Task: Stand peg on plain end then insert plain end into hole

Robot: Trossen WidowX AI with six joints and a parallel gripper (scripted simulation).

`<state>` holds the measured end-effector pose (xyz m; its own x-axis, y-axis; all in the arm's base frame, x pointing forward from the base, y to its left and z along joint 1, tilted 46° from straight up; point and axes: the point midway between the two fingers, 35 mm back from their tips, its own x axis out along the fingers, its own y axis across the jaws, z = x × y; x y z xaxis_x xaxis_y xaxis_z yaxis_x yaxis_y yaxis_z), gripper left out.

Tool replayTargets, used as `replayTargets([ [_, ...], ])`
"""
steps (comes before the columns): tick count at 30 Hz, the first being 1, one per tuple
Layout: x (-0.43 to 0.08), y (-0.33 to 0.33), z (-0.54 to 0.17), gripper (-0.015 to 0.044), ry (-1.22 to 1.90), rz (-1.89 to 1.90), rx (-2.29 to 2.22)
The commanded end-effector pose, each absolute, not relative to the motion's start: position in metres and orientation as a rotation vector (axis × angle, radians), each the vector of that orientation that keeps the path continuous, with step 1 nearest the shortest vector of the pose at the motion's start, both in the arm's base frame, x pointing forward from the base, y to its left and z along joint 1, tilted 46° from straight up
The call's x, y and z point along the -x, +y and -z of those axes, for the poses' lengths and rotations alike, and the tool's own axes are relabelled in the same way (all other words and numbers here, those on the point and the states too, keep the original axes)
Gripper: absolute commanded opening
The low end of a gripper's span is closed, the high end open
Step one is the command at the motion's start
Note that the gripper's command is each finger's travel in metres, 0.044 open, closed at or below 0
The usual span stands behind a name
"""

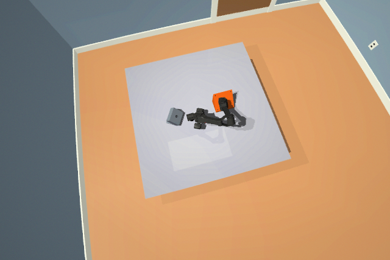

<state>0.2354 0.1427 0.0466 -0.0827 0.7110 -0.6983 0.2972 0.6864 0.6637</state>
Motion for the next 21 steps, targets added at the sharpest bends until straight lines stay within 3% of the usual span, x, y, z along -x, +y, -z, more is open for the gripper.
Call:
replayTargets([
  [1, -0.2344, 0.1434, -0.0447, 0.0230, 1.677, -0.416, -0.832],
  [6, -0.2344, 0.1434, -0.0447, 0.0110, 1.677, -0.416, -0.832],
  [17, -0.2344, 0.1434, -0.0447, 0.0110, 1.677, -0.416, -0.832],
  [21, -0.2344, 0.1434, -0.0447, 0.0083, 1.677, -0.416, -0.832],
])
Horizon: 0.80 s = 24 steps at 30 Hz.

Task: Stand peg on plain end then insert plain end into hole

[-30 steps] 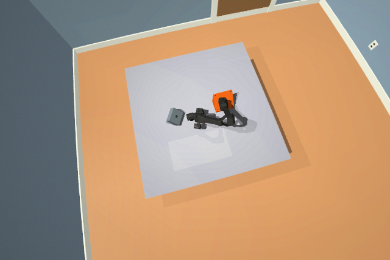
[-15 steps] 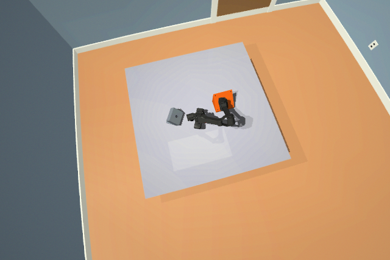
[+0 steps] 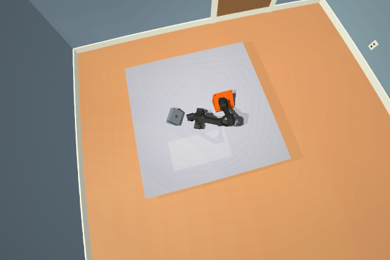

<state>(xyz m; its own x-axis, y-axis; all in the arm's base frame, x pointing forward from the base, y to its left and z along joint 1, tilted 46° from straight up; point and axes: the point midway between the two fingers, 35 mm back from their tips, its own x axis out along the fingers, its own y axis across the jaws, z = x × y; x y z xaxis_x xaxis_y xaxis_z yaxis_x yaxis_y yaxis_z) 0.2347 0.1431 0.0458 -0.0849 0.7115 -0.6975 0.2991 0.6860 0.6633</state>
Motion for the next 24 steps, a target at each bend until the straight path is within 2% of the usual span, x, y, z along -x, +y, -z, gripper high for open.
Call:
replayTargets([
  [1, -0.2344, 0.1434, -0.0447, 0.0077, 1.677, -0.416, -0.832],
  [6, -0.2344, 0.1434, -0.0447, 0.0049, 1.677, -0.416, -0.832],
  [24, -0.2312, 0.1385, -0.0521, 0.0049, 1.569, -0.365, -0.837],
])
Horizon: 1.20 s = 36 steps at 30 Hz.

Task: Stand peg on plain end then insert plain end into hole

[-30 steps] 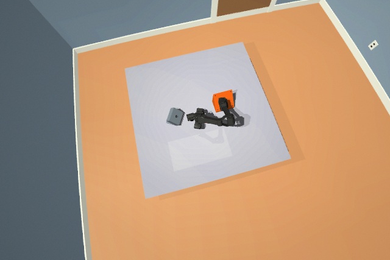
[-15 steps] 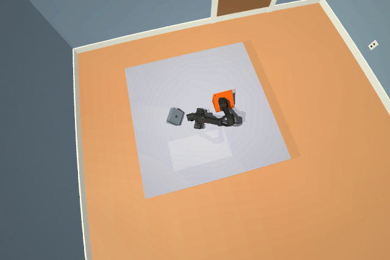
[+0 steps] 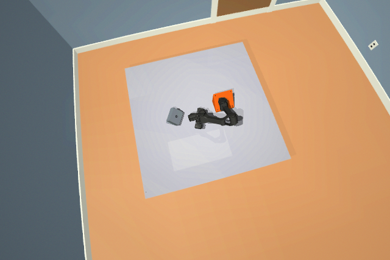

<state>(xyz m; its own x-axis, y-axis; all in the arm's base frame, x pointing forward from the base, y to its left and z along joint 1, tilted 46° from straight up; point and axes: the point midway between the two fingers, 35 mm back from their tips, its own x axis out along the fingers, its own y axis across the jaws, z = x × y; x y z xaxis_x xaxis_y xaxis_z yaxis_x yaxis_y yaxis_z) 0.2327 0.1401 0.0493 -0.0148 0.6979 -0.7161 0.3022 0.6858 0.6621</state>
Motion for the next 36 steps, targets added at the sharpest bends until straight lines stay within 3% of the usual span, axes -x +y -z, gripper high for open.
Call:
replayTargets([
  [1, -0.231, 0.138, -0.053, 0.0049, 1.562, -0.361, -0.837],
  [36, -0.217, 0.129, -0.069, 0.0049, 1.280, -0.220, -0.851],
])
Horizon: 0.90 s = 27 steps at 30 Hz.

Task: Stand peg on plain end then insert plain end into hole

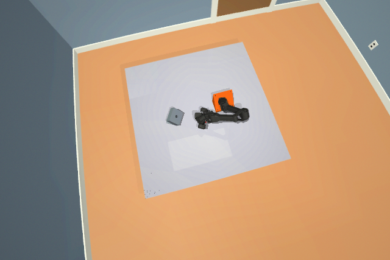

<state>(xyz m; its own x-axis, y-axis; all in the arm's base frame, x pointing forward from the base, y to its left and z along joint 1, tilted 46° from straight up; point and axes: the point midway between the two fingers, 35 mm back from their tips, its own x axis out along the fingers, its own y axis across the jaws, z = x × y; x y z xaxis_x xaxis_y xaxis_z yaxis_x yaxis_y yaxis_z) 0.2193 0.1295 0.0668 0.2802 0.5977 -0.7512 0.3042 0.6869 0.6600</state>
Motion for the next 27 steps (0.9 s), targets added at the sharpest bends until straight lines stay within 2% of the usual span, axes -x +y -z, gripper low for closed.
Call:
replayTargets([
  [1, -0.217, 0.128, -0.070, 0.0049, 1.272, -0.216, -0.851],
  [27, -0.203, 0.125, -0.080, 0.0049, 1.061, -0.116, -0.852],
])
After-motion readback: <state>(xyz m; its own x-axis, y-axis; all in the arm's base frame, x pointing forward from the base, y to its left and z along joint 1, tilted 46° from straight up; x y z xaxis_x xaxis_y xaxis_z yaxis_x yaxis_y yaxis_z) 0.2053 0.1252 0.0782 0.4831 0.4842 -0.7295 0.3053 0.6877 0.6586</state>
